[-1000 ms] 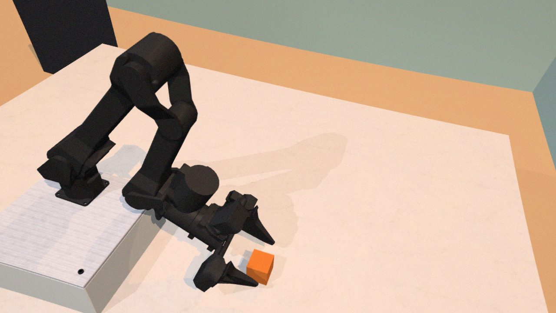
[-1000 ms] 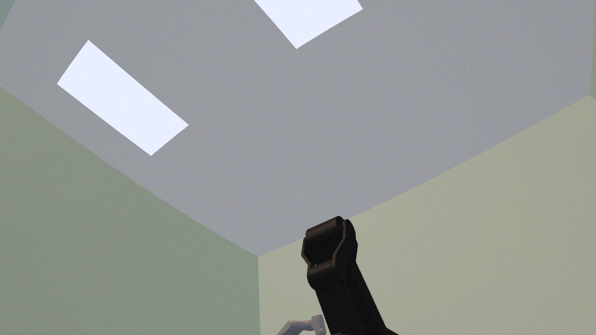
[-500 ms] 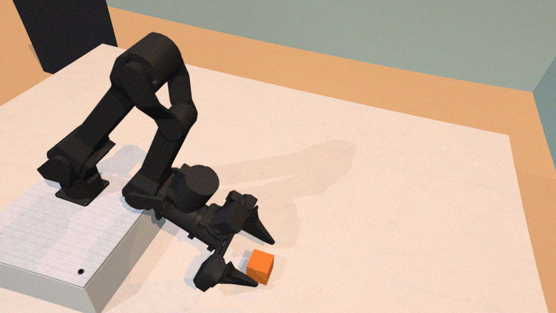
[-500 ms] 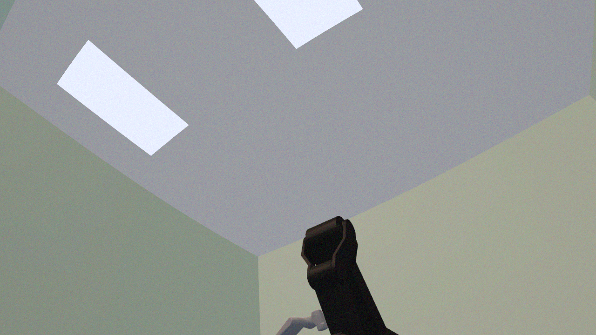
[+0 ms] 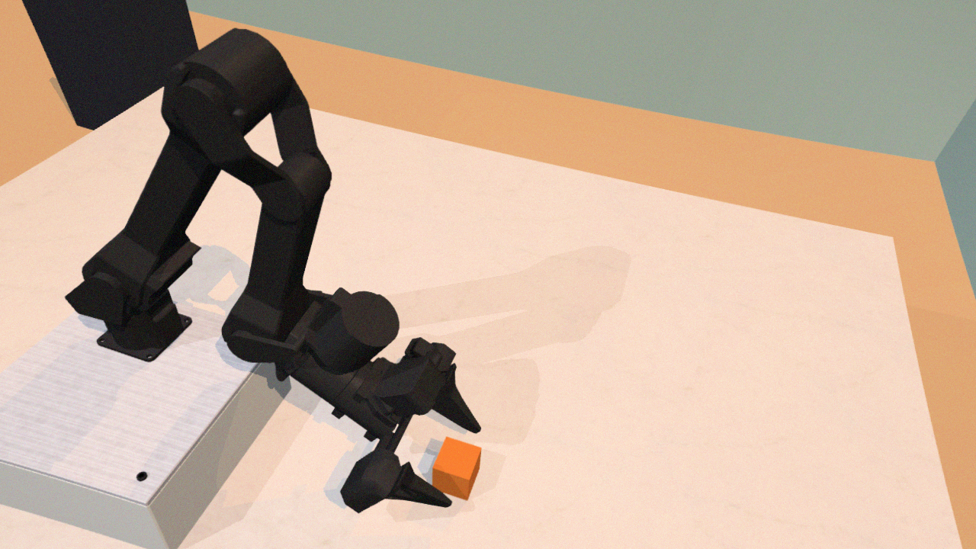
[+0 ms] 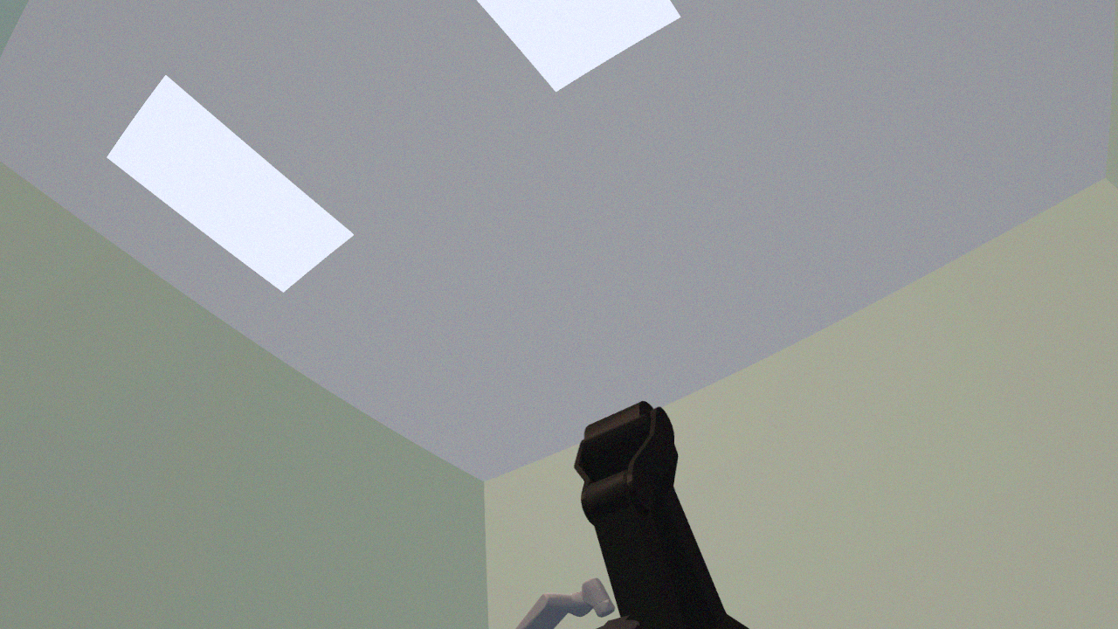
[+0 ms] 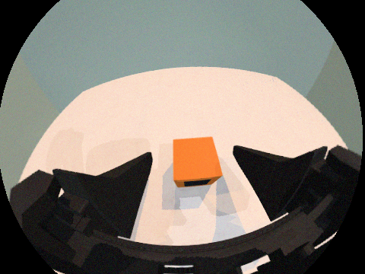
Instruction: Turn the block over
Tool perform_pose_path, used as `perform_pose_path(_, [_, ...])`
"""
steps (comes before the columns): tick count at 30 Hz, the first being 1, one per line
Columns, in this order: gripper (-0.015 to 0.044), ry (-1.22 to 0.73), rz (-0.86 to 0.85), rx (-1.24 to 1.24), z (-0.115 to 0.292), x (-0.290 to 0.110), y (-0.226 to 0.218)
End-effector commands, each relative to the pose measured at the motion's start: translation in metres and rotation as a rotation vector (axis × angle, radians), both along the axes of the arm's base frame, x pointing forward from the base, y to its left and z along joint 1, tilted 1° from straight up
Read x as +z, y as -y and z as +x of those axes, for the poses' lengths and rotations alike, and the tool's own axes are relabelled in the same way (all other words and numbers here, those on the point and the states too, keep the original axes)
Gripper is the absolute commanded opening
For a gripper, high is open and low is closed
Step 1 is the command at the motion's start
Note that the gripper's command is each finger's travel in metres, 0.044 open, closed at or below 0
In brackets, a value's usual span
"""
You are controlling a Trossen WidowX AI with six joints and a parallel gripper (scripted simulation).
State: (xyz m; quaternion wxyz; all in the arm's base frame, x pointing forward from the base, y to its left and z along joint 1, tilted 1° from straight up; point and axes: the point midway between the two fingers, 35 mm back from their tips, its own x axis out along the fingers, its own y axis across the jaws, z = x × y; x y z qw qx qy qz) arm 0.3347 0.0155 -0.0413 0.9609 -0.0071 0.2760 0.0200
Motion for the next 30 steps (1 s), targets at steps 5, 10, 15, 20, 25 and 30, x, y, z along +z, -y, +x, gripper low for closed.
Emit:
perform_pose_path(5, [0.0440,-0.241,-0.011,0.000,0.008,0.033,-0.001])
perform_pose_path(10, [0.0440,-0.304,-0.014,-0.001,0.000,0.065,0.000])
perform_pose_path(15, [0.0440,-0.407,-0.018,-0.001,-0.020,0.072,0.001])
perform_pose_path(20, [0.0440,-0.417,-0.019,-0.001,-0.022,0.072,0.001])
perform_pose_path(25, [0.0440,-0.417,-0.019,-0.001,-0.022,0.072,0.001])
perform_pose_path(30, [0.0440,-0.417,-0.019,-0.001,-0.022,0.072,0.001])
